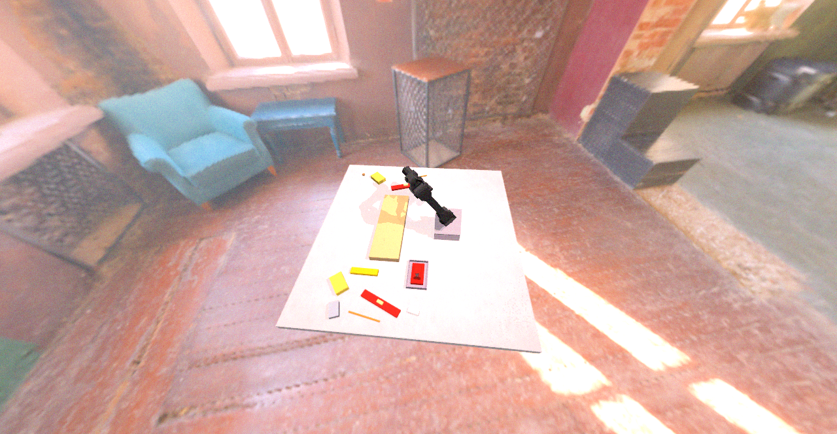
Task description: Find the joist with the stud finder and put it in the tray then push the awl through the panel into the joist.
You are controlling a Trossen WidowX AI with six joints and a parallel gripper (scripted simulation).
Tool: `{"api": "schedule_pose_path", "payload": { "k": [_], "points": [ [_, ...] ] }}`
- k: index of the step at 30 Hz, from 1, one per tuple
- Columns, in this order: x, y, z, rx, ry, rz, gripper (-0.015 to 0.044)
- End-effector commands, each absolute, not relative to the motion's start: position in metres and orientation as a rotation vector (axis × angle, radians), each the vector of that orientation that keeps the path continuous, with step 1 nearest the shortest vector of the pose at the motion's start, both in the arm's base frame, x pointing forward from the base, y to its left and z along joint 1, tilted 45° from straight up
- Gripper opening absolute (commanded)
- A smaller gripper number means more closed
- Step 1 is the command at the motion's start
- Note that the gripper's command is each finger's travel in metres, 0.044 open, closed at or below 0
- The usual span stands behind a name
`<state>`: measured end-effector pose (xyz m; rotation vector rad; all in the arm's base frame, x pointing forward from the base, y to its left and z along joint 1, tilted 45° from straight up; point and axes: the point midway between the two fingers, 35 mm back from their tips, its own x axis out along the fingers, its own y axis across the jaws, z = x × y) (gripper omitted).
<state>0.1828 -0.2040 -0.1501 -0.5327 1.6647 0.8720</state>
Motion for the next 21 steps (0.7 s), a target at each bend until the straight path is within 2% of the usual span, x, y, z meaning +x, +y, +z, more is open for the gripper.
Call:
{"api": "schedule_pose_path", "payload": {
  "k": [1,16,17,21],
  "points": [
    [0.195,-0.213,-0.141,-0.768,1.690,0.877,0.0000],
    [0.252,-0.223,-0.071,-1.630,1.760,0.754,0.0000],
    [0.245,-0.223,-0.088,-1.497,1.743,0.799,0.0000],
    [0.261,-0.212,-0.080,-1.507,1.747,0.803,0.0000]
  ]
}}
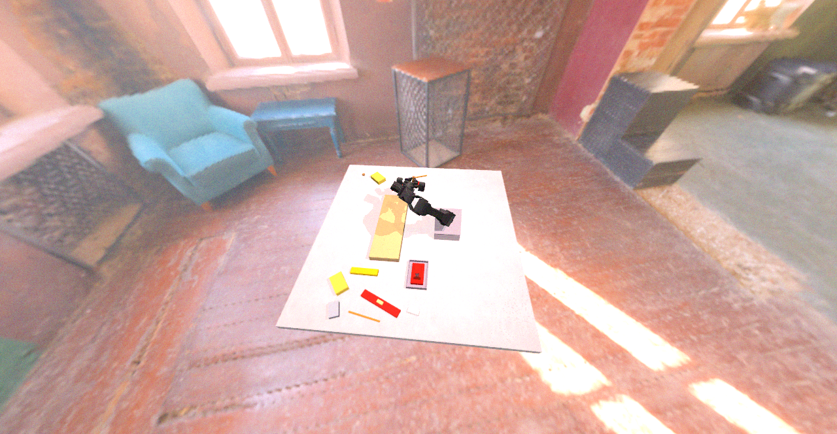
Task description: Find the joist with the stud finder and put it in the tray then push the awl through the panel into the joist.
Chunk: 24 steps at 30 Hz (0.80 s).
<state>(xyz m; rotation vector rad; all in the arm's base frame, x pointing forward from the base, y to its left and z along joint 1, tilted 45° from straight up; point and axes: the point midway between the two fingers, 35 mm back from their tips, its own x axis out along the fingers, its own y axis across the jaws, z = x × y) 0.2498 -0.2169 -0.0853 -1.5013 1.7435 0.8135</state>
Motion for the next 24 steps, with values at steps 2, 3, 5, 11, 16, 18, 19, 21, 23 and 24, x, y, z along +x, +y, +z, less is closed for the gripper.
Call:
{"api": "schedule_pose_path", "payload": {
  "k": [2,3,5,11,16,18,19,21,23,24],
  "points": [
    [0.270,-0.205,-0.075,-1.514,1.750,0.804,0.0000],
    [0.275,-0.202,-0.073,-1.518,1.752,0.804,0.0000],
    [0.283,-0.194,-0.067,-1.527,1.755,0.804,0.0000],
    [0.308,-0.168,-0.050,-1.556,1.747,0.794,0.0000],
    [0.325,-0.144,-0.033,-1.584,1.744,0.783,0.0000],
    [0.331,-0.134,-0.026,-1.598,1.748,0.780,0.0000],
    [0.334,-0.130,-0.023,-1.606,1.751,0.777,0.0000],
    [0.339,-0.120,-0.015,-1.621,1.754,0.772,0.0000],
    [0.344,-0.110,-0.007,-1.637,1.758,0.766,0.0000],
    [0.347,-0.105,-0.003,-1.646,1.759,0.763,0.0000]
  ]
}}
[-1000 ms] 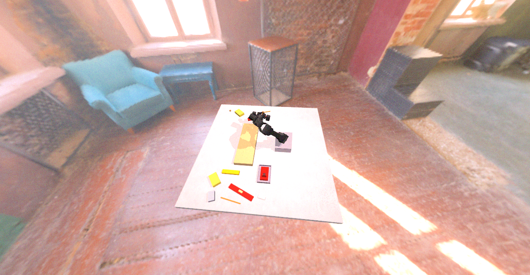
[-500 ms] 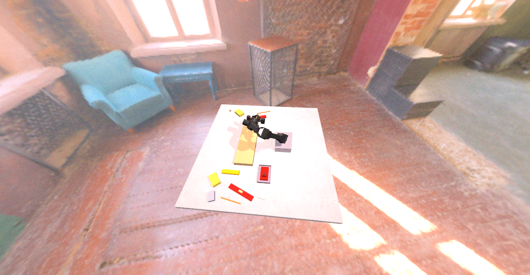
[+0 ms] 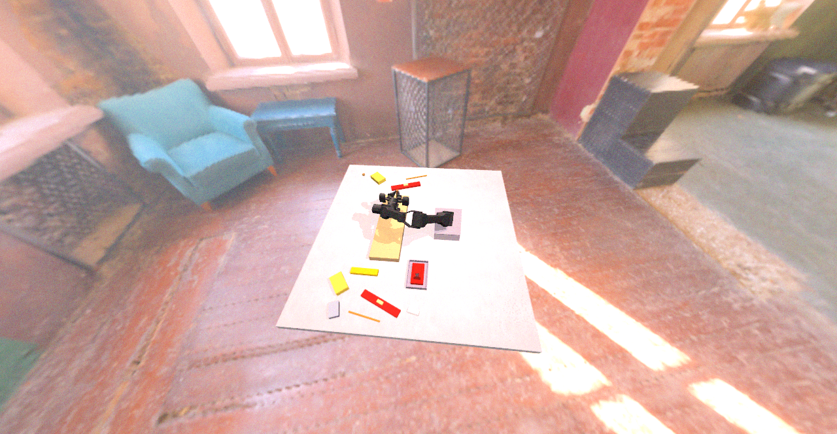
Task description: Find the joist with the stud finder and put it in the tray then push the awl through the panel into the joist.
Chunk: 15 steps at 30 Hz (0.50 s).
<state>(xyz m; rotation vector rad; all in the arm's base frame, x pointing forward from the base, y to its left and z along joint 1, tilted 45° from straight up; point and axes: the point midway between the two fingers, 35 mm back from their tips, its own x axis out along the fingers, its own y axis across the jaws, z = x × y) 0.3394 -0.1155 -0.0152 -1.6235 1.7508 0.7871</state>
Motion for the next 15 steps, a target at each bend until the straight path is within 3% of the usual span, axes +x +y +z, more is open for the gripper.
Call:
{"api": "schedule_pose_path", "payload": {
  "k": [1,15],
  "points": [
    [0.349,-0.100,0.001,-1.655,1.761,0.759,0.0000],
    [0.367,-0.025,0.065,-1.800,1.755,0.685,0.0000]
  ]
}}
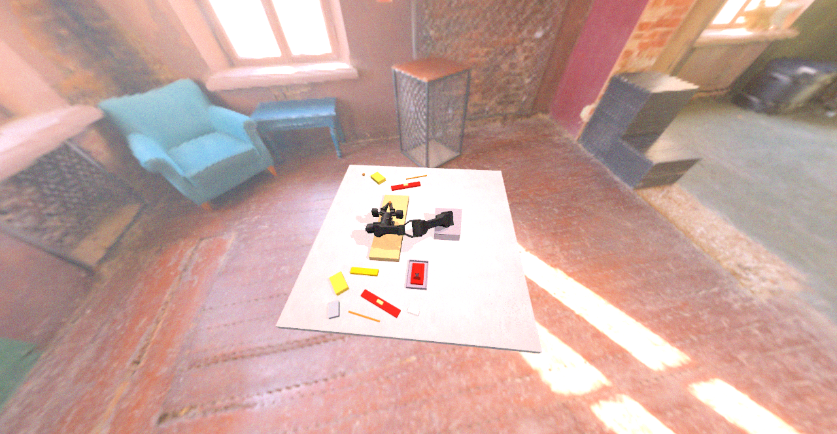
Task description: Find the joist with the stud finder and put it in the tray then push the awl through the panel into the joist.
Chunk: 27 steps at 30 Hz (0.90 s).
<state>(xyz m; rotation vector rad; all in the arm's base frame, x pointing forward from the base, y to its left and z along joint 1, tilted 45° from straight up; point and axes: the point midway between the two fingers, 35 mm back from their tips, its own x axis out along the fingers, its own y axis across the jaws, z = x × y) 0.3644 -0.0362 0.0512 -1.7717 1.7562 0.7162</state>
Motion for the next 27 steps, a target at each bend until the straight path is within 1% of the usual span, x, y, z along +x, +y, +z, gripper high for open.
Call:
{"api": "schedule_pose_path", "payload": {
  "k": [1,27],
  "points": [
    [0.367,-0.023,0.067,-1.806,1.754,0.682,0.0000],
    [0.368,-0.006,0.052,-1.806,1.752,0.683,0.0000]
  ]
}}
